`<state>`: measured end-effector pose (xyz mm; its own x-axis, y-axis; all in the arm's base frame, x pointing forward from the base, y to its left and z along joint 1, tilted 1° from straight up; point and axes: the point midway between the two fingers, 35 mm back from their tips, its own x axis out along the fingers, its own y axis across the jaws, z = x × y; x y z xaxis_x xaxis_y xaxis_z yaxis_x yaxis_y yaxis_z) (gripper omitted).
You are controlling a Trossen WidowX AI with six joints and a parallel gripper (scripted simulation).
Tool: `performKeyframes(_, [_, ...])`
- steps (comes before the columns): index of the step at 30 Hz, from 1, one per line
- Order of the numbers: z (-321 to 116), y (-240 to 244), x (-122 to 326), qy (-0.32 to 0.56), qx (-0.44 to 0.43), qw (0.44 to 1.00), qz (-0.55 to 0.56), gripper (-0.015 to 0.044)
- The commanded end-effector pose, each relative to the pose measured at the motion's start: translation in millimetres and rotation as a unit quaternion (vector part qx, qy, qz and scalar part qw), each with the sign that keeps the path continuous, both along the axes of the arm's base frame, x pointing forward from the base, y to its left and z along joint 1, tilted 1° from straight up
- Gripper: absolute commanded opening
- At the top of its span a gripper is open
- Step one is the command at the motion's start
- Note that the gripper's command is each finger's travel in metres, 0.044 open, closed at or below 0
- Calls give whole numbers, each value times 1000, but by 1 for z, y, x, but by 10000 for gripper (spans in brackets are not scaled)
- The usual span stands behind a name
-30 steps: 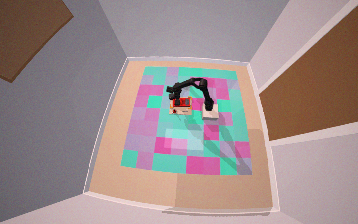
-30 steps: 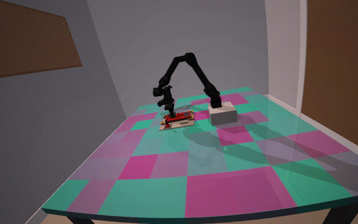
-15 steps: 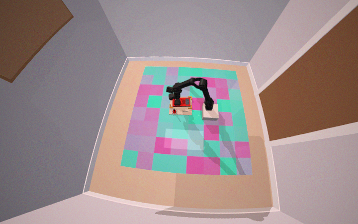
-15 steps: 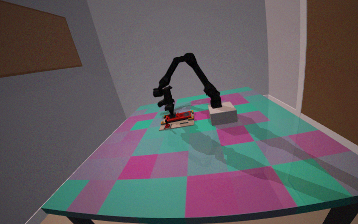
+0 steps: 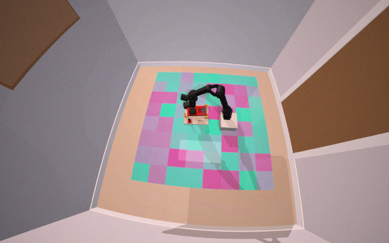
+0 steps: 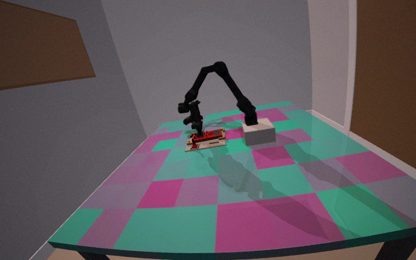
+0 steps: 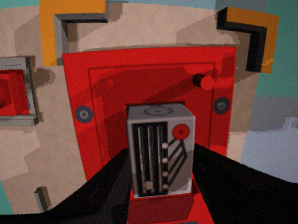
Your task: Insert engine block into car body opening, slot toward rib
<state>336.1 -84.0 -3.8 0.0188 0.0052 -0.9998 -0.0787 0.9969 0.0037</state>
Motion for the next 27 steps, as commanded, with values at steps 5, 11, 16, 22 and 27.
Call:
performKeyframes(5, [0, 0, 0, 0, 0, 1000, 0, 263])
performKeyframes(11, [0, 0, 0, 0, 0, 1000, 0, 421])
performKeyframes(16, [0, 0, 0, 0, 0, 1000, 0, 440])
performKeyframes(22, [0, 0, 0, 0, 0, 1000, 0, 440])
performKeyframes(27, [14, 1, -1, 0, -2, 1000, 2, 440])
